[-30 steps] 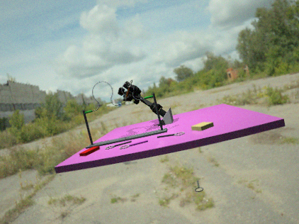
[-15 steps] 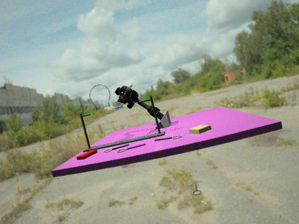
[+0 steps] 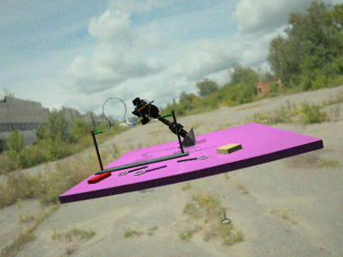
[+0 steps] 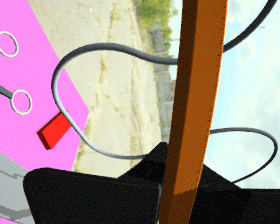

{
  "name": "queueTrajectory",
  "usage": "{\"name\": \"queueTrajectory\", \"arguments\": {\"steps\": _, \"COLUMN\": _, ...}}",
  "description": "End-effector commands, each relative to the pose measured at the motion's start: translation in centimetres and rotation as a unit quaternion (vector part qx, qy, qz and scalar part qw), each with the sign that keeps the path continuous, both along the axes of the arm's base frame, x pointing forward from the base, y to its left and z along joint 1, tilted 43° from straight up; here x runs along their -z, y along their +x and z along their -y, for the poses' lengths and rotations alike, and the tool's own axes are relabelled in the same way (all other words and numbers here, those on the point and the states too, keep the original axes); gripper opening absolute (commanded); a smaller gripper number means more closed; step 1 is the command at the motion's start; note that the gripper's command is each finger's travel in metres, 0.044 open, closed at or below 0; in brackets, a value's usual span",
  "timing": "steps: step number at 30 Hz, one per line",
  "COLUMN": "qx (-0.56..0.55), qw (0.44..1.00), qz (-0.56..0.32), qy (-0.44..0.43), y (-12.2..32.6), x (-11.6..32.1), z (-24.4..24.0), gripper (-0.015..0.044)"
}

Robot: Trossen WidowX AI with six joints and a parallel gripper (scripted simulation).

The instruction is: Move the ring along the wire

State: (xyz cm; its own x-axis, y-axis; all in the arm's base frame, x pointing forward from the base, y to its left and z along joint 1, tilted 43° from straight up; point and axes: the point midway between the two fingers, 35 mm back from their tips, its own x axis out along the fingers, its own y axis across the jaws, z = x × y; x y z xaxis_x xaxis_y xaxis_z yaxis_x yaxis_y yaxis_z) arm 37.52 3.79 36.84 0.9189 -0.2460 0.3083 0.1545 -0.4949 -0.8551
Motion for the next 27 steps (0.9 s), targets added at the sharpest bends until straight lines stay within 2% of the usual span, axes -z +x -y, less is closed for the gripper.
{"name": "queueTrajectory", "arguments": {"steps": 1, "qx": -0.003, "qw": 0.999, "qz": 0.007, "qy": -0.047, "y": 0.0, "x": -0.6, "z": -0.4, "gripper": -0.0150}}
{"name": "queueTrajectory", "arguments": {"steps": 27, "qx": -0.010, "qw": 0.953, "qz": 0.044, "qy": -0.301, "y": -0.3, "x": -3.1, "z": -3.0, "gripper": -0.0150}}
